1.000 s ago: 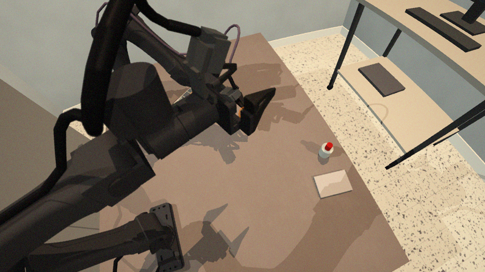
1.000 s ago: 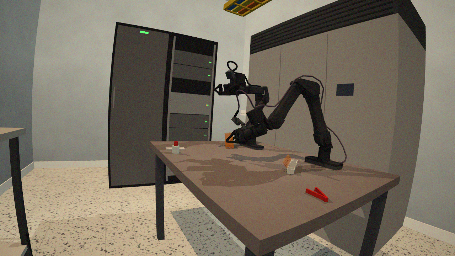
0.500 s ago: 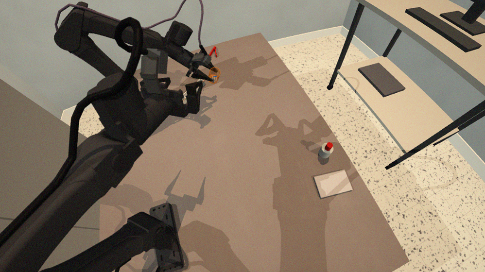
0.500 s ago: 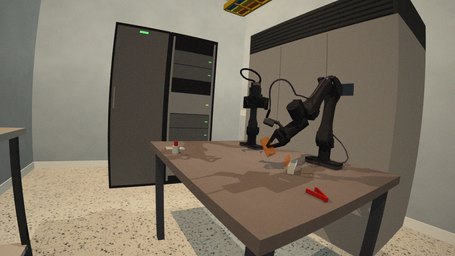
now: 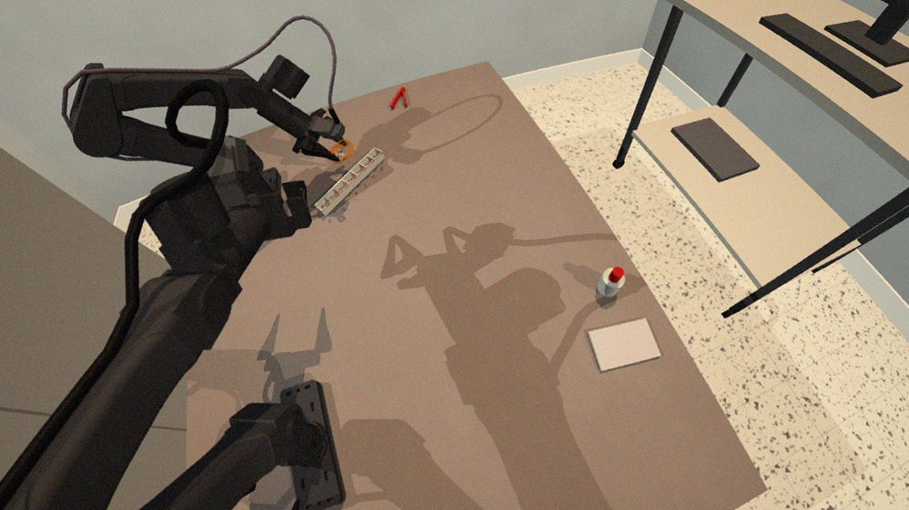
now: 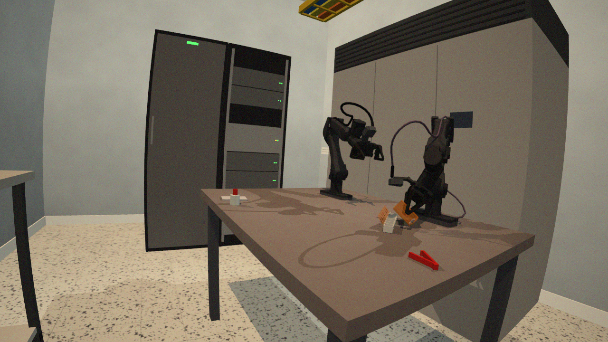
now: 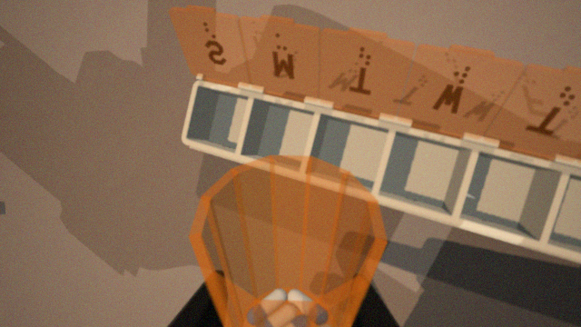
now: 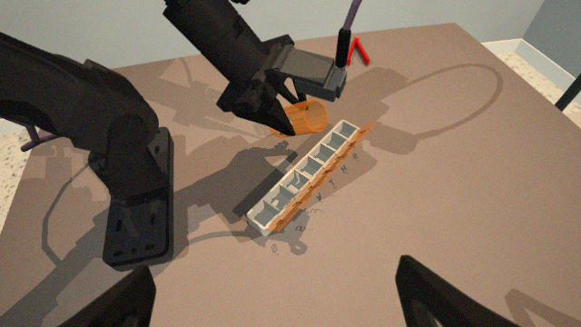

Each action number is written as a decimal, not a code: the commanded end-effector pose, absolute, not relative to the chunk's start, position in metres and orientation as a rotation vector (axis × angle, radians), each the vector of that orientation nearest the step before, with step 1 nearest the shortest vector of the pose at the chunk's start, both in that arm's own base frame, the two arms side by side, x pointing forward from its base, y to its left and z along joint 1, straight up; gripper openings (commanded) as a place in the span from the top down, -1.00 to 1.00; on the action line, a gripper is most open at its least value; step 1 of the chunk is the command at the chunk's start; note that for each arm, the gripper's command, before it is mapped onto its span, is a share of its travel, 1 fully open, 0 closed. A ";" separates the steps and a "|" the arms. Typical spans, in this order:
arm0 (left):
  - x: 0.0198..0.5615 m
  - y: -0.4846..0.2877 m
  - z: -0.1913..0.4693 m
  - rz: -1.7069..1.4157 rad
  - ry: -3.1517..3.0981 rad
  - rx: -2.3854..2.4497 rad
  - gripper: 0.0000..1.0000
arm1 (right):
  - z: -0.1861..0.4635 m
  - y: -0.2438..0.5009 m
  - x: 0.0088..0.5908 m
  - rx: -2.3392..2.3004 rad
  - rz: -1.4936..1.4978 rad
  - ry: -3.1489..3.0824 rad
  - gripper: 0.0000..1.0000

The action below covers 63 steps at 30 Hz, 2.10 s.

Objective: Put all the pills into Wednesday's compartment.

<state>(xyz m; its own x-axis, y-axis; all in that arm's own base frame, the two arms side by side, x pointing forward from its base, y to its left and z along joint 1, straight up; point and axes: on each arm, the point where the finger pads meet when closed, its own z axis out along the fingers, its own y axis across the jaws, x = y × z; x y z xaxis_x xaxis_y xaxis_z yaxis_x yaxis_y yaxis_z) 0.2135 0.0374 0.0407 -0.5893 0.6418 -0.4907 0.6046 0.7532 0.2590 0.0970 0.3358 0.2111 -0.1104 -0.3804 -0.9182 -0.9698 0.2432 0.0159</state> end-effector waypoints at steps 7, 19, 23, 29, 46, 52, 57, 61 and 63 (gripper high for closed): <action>0.155 0.054 0.048 0.270 2.412 0.882 0.28 | 0.208 0.337 0.065 -1.353 0.911 1.594 -1.00; 0.157 0.058 0.053 0.330 2.387 0.869 0.28 | 0.211 0.338 0.064 -1.352 0.915 1.589 -1.00; 0.157 0.058 0.053 0.330 2.387 0.869 0.28 | 0.211 0.338 0.064 -1.352 0.915 1.589 -1.00; 0.166 0.060 0.066 0.345 2.370 0.867 0.28 | 0.211 0.338 0.064 -1.352 0.915 1.589 -1.00; 0.174 0.062 0.062 0.510 2.522 0.822 0.28 | 0.211 0.338 0.064 -1.352 0.915 1.589 -1.00; 0.180 0.053 0.062 0.552 2.531 0.873 0.28 | 0.211 0.338 0.064 -1.352 0.915 1.589 -1.00; 0.188 0.038 0.062 0.579 2.521 0.963 0.28 | 0.211 0.338 0.064 -1.352 0.915 1.589 -1.00; 0.192 0.035 0.062 0.635 2.548 0.965 0.28 | 0.211 0.338 0.064 -1.352 0.915 1.589 -1.00; 0.192 0.027 0.060 0.640 2.554 1.030 0.28 | 0.211 0.338 0.064 -1.352 0.915 1.589 -1.00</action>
<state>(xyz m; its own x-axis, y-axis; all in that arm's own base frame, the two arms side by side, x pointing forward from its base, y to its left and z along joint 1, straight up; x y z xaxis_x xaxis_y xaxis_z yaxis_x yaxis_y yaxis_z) 0.1779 0.0229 0.0459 -0.6441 0.7520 -0.1401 0.6337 0.6271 0.4529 0.0671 0.3390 0.2011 -0.0816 -0.4052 -0.9106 -0.9870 0.1598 0.0173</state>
